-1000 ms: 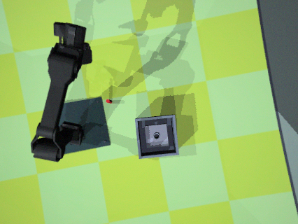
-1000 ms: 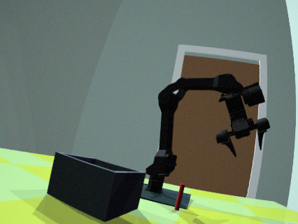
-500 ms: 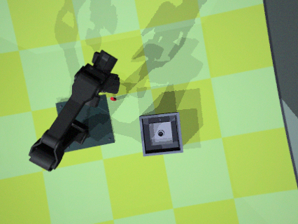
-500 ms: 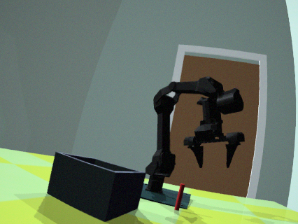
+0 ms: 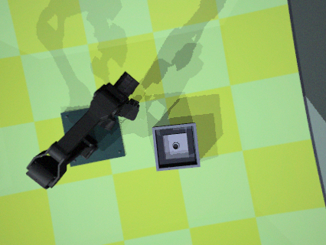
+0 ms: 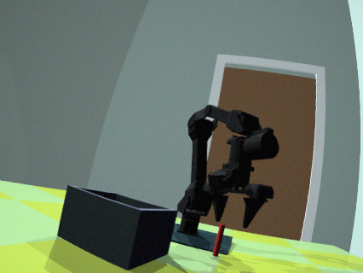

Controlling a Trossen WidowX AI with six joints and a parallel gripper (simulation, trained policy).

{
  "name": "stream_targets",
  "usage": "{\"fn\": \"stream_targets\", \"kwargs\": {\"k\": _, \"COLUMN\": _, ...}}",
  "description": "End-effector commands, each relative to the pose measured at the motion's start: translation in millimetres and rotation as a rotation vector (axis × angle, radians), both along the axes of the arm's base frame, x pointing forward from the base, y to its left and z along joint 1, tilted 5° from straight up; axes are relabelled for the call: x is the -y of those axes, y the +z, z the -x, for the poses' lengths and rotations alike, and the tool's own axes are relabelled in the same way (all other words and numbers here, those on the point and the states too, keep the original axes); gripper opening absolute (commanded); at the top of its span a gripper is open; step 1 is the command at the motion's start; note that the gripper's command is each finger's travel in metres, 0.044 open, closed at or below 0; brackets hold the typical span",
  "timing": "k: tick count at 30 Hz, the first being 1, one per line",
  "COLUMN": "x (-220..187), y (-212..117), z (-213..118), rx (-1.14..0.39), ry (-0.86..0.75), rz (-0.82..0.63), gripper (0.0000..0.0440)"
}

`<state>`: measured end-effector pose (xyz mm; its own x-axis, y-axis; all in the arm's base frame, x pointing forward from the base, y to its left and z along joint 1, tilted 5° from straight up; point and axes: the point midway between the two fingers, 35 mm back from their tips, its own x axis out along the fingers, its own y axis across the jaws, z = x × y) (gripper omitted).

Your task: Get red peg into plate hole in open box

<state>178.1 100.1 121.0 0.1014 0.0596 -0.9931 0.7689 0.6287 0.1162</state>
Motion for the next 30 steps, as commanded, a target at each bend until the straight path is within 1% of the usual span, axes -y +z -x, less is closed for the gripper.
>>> {"fn": "stream_targets", "kwargs": {"k": 1, "x": 8, "y": -20, "z": -3, "rx": 0.016, "ry": -0.051, "rz": 0.021, "gripper": 0.044}}
{"fn": "stream_targets", "kwargs": {"k": 7, "x": 12, "y": -45, "z": -8, "rx": 0.042, "ry": -0.105, "rz": 0.026, "gripper": 0.0439}}
{"fn": "stream_targets", "kwargs": {"k": 9, "x": 13, "y": -51, "z": -8, "rx": 0.048, "ry": -0.124, "rz": 0.026, "gripper": 0.0429}}
{"fn": "stream_targets", "kwargs": {"k": 10, "x": 14, "y": -54, "z": -8, "rx": 0.049, "ry": -0.134, "rz": 0.026, "gripper": 0.0415}}
{"fn": "stream_targets", "kwargs": {"k": 15, "x": 16, "y": -63, "z": -7, "rx": 0.032, "ry": -0.176, "rz": 0.021, "gripper": 0.0289}}
{"fn": "stream_targets", "kwargs": {"k": 26, "x": 17, "y": -63, "z": -5, "rx": -0.015, "ry": -0.194, "rz": -0.028, "gripper": 0.0001}}
{"fn": "stream_targets", "kwargs": {"k": 30, "x": 23, "y": -56, "z": -10, "rx": 0.02, "ry": -0.174, "rz": -0.007, "gripper": 0.0}}
